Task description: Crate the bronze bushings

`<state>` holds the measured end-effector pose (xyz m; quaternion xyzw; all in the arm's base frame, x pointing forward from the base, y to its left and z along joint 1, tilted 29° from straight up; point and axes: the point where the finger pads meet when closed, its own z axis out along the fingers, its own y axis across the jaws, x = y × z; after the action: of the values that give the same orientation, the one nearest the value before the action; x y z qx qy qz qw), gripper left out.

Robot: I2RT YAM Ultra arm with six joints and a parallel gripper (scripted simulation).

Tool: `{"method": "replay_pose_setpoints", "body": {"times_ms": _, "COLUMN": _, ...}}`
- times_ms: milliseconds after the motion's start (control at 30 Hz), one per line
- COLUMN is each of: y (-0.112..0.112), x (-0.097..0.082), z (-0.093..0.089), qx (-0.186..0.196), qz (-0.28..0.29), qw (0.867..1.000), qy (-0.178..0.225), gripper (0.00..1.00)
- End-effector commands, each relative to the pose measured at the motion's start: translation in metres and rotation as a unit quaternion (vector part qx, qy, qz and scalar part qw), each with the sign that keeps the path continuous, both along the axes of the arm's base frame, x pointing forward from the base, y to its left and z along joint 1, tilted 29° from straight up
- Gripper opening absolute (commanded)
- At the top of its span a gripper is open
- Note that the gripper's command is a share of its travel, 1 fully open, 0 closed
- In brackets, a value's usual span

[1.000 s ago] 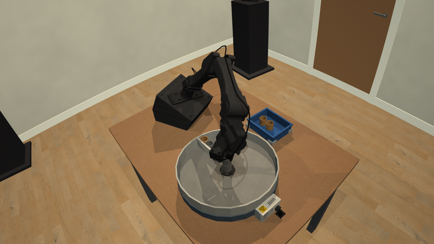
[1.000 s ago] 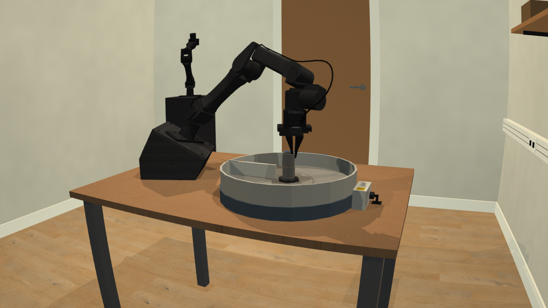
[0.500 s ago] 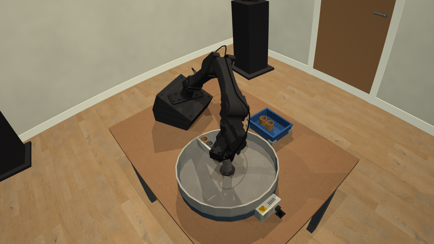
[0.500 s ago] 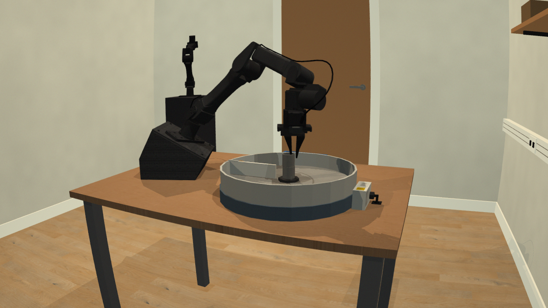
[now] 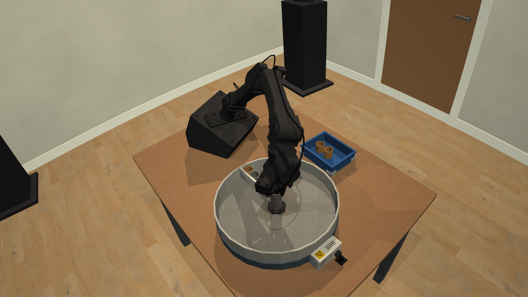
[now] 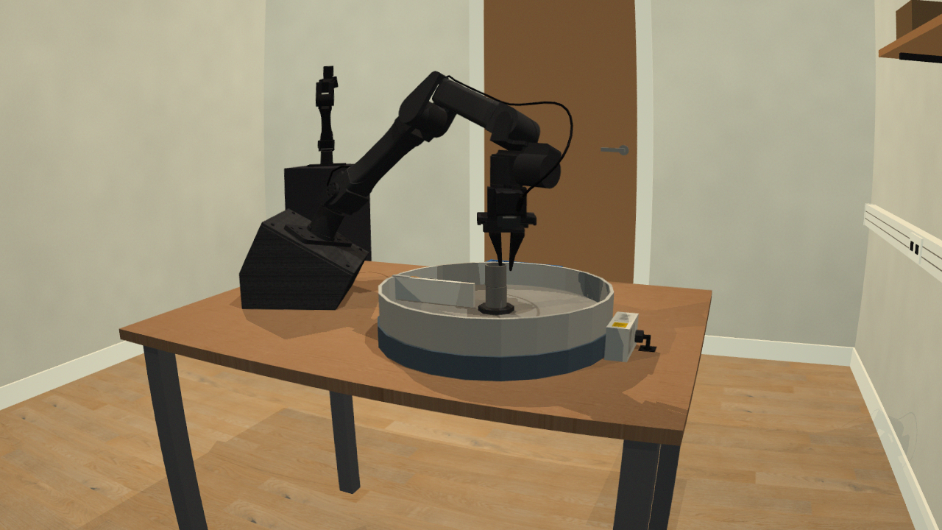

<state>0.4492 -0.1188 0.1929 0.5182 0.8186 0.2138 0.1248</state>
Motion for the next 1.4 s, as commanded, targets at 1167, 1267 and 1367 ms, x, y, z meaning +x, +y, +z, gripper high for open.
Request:
{"method": "replay_pose_setpoints", "body": {"times_ms": 1167, "y": -0.016, "x": -0.021, "z": 0.050, "qx": -0.009, "qz": -0.007, "qw": 1.000, "qy": -0.017, "gripper": 0.16}}
{"method": "replay_pose_setpoints", "body": {"times_ms": 1267, "y": -0.016, "x": -0.021, "z": 0.050, "qx": -0.009, "qz": -0.007, "qw": 1.000, "qy": -0.017, "gripper": 0.16}}
{"method": "replay_pose_setpoints", "body": {"times_ms": 1367, "y": -0.016, "x": -0.021, "z": 0.050, "qx": -0.009, "qz": -0.007, "qw": 1.000, "qy": -0.017, "gripper": 0.16}}
